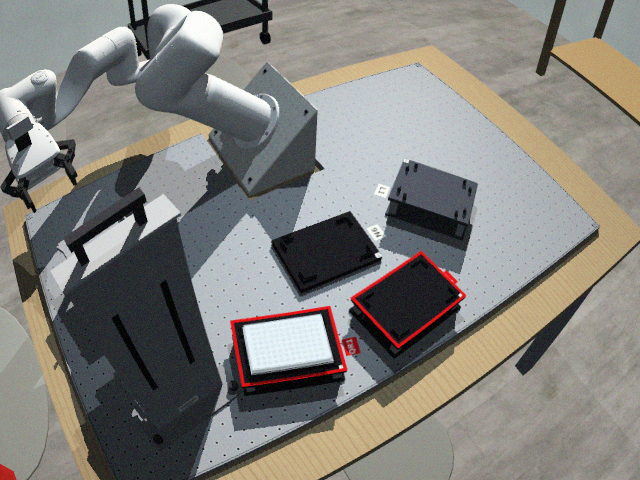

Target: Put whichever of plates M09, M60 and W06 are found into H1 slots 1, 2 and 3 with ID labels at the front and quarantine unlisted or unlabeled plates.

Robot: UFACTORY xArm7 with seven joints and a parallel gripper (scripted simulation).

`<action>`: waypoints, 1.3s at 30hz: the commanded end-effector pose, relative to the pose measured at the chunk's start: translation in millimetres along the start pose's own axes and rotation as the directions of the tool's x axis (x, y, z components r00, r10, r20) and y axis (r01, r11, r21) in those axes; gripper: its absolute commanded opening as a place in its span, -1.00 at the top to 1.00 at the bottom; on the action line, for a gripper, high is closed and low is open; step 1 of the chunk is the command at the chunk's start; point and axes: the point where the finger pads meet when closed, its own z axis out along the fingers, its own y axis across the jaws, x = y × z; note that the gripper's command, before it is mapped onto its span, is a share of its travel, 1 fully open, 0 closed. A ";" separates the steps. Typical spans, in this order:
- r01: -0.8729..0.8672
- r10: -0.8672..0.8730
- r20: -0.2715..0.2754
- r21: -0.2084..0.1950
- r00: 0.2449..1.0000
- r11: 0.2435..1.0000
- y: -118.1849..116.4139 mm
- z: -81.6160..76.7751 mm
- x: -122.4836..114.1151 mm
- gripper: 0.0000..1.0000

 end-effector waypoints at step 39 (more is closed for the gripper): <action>0.002 -0.002 -0.226 -0.001 0.974 1.000 0.3 25.8 34.2 -1.00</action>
